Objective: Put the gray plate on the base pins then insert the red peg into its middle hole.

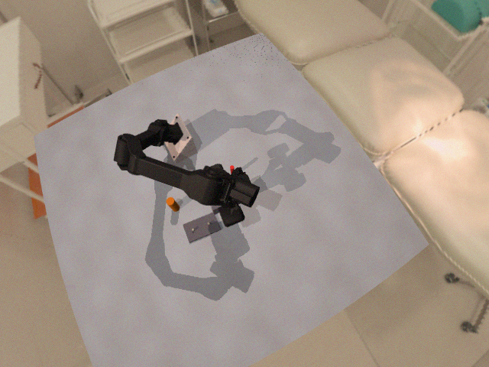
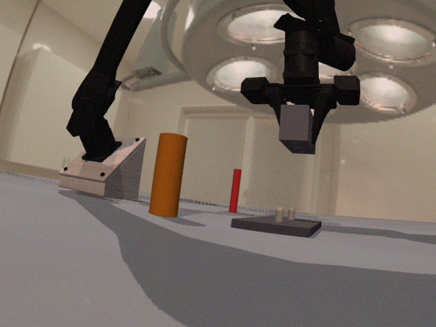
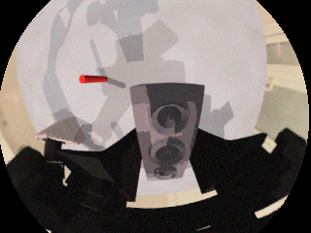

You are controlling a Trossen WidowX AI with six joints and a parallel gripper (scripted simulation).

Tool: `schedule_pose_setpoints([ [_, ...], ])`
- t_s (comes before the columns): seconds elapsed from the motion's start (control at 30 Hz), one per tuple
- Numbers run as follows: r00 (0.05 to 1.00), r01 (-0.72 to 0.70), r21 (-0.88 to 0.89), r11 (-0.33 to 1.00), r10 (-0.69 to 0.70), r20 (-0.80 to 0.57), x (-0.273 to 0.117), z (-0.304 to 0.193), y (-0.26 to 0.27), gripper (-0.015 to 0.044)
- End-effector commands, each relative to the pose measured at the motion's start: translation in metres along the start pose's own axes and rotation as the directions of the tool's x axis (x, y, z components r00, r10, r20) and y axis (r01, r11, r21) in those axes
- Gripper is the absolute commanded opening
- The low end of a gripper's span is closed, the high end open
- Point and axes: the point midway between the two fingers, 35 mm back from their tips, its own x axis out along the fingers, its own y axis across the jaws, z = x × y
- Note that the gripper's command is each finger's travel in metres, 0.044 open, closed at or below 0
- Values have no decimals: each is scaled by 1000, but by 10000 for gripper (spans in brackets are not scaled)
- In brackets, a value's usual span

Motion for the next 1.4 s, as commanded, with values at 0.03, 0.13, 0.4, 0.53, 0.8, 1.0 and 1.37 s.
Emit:
schedule_pose_setpoints([
  [0.03, 1000, 8, -2, 1000, -8, 2, 6, -15, -5, 0],
  [0.13, 1000, 8, -2, 1000, -8, 2, 10, -23, -7, 0],
  [0.4, 1000, 9, -2, 1000, -9, 0, 22, -46, -12, 0],
  [0.53, 1000, 10, -2, 1000, -10, -3, 28, -58, -13, 0],
  [0.8, 1000, 10, -1, 1000, -10, -10, 40, -81, -15, 0],
  [1.0, 1000, 9, 0, 1000, -9, -18, 48, -98, -14, 0],
  [1.37, 1000, 8, 1, 1000, -8, -24, 54, -109, -13, 0],
])
